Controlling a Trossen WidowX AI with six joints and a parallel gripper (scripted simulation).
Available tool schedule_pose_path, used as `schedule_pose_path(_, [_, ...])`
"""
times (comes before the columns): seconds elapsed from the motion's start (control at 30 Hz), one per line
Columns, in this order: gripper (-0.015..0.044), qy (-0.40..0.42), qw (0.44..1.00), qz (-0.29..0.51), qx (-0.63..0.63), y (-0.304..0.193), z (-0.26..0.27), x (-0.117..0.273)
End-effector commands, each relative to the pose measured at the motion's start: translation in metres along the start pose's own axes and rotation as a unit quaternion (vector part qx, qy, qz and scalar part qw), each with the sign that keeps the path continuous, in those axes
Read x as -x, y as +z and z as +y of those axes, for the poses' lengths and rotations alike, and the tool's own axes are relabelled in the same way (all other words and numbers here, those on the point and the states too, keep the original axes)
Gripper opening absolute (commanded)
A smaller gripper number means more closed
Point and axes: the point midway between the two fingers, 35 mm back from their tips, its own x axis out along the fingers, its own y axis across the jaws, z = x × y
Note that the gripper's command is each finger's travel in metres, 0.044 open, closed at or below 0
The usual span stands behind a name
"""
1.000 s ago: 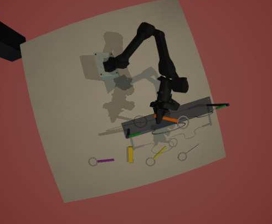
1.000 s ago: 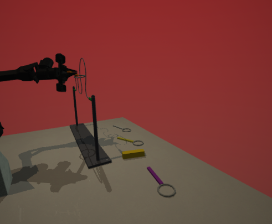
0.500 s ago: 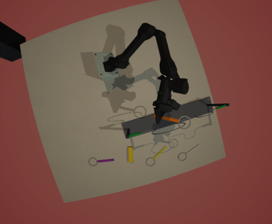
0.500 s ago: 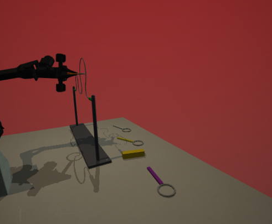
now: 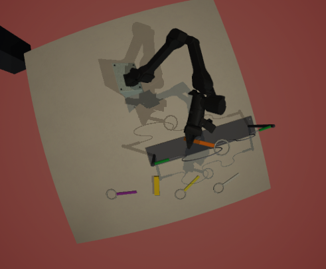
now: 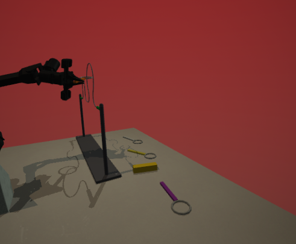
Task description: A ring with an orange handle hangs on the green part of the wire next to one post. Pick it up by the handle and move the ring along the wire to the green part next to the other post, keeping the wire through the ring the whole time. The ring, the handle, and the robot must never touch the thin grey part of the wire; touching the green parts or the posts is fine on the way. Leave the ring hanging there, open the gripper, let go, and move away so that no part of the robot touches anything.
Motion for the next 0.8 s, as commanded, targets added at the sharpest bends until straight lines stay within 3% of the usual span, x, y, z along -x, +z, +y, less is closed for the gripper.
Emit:
schedule_pose_path(0.0, [-0.0150,0.018,1.000,-0.001,-0.026,0.0001,0.0019,-0.0024])
schedule_pose_path(0.77, [-0.0150,0.092,0.984,-0.014,-0.150,0.0010,0.0100,-0.0029])
